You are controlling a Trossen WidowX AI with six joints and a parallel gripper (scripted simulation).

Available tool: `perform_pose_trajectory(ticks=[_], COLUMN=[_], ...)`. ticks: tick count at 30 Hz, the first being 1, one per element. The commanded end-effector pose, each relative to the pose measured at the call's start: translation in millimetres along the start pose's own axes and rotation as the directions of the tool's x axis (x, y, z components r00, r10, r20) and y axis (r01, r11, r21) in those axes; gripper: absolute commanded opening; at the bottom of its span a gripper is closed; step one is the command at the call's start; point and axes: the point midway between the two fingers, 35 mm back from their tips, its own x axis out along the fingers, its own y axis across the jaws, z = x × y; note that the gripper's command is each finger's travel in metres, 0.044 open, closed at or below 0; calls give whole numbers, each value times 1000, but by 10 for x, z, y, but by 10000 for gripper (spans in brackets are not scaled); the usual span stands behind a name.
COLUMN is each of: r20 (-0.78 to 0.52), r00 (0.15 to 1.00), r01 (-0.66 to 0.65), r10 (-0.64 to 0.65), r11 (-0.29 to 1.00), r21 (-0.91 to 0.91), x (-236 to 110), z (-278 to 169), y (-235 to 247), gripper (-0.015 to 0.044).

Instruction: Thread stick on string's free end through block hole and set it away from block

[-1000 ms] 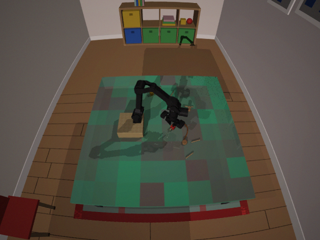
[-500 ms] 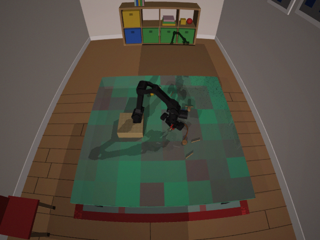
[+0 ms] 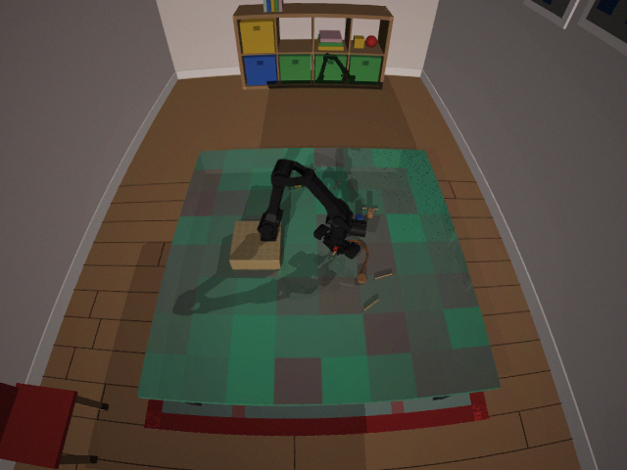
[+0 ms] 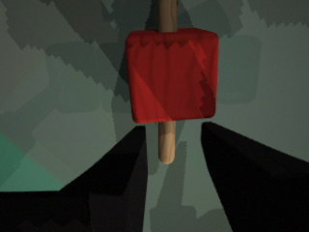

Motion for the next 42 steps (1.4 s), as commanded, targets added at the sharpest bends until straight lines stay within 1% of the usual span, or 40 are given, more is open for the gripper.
perform_pose_trajectory(ticks=[1, 5, 9, 10, 18, 24, 42], r20=[-6, -6, -2, -2, 2, 61, 60], r00=[1000, 1000, 1000, 1000, 1000, 998, 998], r01=[-4, -4, -4, -4, -4, -5, -11], r10=[4, 4, 4, 4, 4, 6, 12], r11=[1000, 1000, 1000, 1000, 1000, 1000, 1000], r21=[-2, -2, -1, -1, -1, -16, -16], x=[66, 68, 50, 50, 52, 71, 62], z=[-13, -14, -7, -7, -8, -26, -157], y=[16, 17, 14, 14, 14, 8, 6], gripper=[122, 122, 17, 0, 0, 0, 0])
